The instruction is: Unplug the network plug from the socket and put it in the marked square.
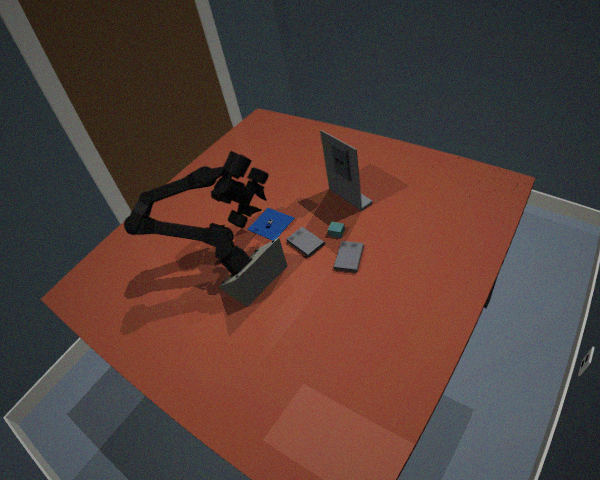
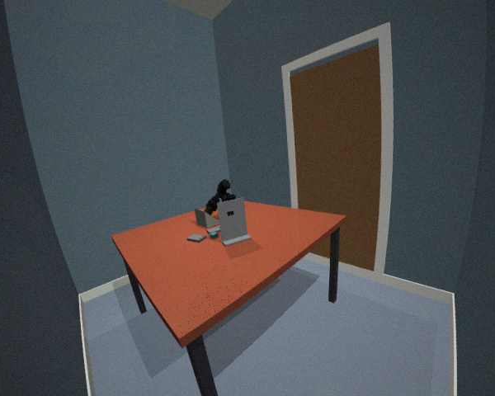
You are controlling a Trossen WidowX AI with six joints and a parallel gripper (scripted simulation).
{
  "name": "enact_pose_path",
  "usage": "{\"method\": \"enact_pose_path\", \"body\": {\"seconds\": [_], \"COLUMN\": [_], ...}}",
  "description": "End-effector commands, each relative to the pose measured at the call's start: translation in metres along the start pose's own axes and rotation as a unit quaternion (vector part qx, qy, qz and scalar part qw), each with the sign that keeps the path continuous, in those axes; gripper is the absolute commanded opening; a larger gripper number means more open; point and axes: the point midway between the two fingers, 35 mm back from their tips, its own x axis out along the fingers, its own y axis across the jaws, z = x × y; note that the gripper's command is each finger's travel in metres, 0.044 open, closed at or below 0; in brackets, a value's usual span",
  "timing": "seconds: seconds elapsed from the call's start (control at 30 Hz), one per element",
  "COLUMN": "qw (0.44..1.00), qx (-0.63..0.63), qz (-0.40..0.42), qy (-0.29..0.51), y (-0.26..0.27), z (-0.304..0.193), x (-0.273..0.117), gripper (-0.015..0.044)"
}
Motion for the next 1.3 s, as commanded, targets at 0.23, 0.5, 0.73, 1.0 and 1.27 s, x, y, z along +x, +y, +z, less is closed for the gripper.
{"method": "enact_pose_path", "body": {"seconds": [0.23, 0.5, 0.73, 1.0, 1.27], "qw": [1.000, 1.000, 1.000, 1.000, 1.000], "qx": [0.000, 0.001, 0.003, 0.002, 0.002], "qz": [-0.004, -0.008, -0.006, -0.003, -0.001], "qy": [-0.007, -0.010, -0.005, 0.000, 0.002], "y": [-0.005, -0.009, -0.012, -0.025, -0.037], "z": [0.002, 0.003, 0.002, 0.001, 0.001], "x": [-0.010, -0.016, -0.021, -0.037, -0.054], "gripper": [0.0156, 0.0156, 0.0156, 0.0156, 0.0156]}}
